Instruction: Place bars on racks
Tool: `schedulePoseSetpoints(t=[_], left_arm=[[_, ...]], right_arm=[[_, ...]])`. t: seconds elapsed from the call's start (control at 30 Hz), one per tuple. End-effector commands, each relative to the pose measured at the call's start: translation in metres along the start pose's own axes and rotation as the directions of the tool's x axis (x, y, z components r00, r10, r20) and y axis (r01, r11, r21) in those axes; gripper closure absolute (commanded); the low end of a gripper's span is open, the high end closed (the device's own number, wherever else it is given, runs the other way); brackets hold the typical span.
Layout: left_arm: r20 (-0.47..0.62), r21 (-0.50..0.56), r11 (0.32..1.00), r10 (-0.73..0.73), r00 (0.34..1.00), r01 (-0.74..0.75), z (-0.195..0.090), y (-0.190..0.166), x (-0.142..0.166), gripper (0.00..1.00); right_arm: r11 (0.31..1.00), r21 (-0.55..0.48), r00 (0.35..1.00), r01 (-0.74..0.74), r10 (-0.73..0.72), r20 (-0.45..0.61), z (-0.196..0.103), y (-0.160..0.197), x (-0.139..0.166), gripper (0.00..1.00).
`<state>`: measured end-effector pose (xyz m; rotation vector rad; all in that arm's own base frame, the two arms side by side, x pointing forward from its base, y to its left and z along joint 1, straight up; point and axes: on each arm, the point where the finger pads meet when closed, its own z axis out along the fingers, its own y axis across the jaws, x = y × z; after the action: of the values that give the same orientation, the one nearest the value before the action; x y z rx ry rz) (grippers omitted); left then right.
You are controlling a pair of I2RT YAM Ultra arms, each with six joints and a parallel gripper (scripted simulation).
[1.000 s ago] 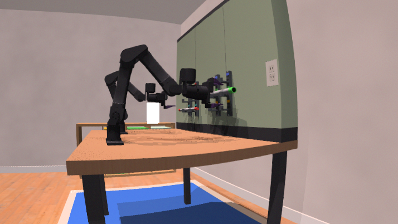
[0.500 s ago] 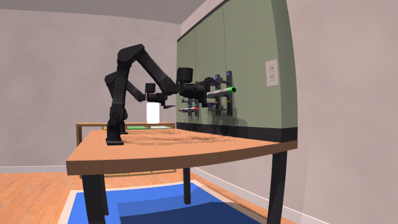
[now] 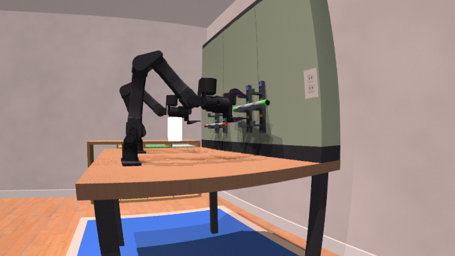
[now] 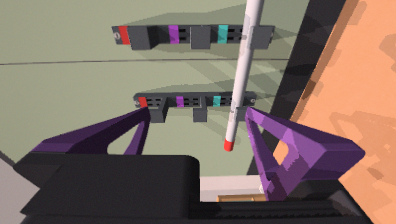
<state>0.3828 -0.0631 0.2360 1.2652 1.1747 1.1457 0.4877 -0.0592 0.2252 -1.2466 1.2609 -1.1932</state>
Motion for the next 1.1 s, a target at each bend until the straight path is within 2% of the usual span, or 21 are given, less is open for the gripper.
schedulePoseSetpoints(t=[0.0,1.07], left_arm=[[-0.006,-0.03,1.0,-0.005,1.0,0.005,-0.002,0.012,0.004,0.0],[-0.006,-0.03,1.0,-0.005,1.0,0.005,-0.002,0.012,0.004,0.0]], right_arm=[[0.999,0.034,1.0,-0.008,0.009,-0.011,-0.007,-0.017,-0.006,0.0],[0.999,0.036,1.0,-0.005,0.006,-0.011,-0.021,-0.018,-0.055,0.0]])
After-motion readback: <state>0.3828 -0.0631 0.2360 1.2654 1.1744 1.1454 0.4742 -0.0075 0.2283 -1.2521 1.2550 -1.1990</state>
